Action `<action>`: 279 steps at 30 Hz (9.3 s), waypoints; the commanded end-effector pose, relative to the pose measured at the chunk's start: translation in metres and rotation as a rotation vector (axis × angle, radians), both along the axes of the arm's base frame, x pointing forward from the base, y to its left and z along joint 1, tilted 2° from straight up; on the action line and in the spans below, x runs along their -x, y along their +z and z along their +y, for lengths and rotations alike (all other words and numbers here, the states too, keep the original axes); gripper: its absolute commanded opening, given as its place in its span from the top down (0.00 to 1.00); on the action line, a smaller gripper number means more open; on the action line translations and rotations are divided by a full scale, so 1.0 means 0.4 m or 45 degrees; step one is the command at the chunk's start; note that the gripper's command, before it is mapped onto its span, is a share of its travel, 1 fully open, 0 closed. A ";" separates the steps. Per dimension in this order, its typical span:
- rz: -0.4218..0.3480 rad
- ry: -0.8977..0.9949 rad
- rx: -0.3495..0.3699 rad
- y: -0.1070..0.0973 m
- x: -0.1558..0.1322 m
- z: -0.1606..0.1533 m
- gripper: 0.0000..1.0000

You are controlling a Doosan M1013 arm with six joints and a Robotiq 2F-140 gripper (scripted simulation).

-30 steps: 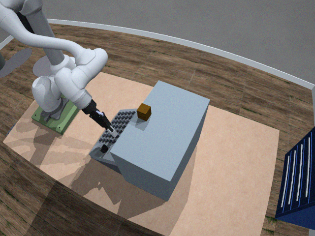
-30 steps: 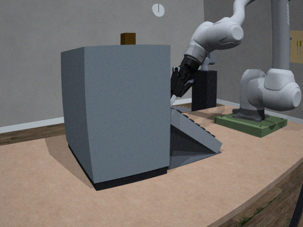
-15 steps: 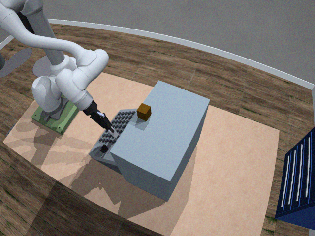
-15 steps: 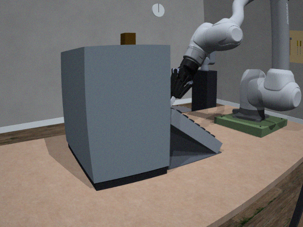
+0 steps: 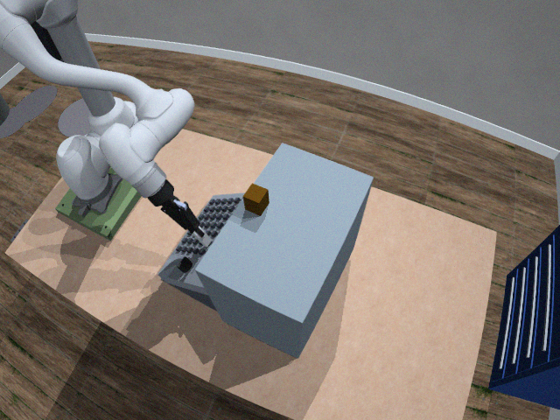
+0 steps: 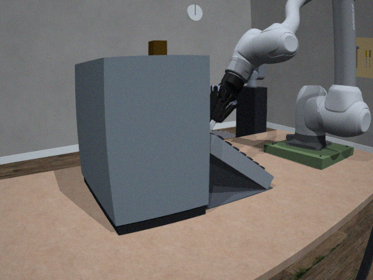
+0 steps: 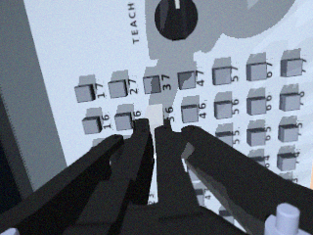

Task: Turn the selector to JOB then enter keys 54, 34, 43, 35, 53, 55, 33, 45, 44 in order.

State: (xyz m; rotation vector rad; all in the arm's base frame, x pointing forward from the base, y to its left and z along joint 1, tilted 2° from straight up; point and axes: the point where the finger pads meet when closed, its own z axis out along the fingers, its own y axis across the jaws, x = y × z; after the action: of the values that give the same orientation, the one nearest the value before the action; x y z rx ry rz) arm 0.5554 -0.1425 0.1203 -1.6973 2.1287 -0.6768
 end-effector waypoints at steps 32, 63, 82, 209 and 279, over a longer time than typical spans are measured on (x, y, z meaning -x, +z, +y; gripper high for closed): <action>0.000 0.000 0.000 0.004 0.002 0.001 1.00; 0.000 0.000 0.000 0.075 0.048 0.014 1.00; 0.000 0.000 0.000 -0.025 0.147 0.209 1.00; 0.000 0.000 0.000 -0.086 0.108 0.198 1.00; 0.000 0.000 0.000 -0.065 0.157 0.035 1.00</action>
State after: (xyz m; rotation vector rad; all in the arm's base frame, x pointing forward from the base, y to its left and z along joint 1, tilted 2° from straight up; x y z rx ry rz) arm 0.4925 -0.1284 0.0948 -1.6969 2.1285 -0.6775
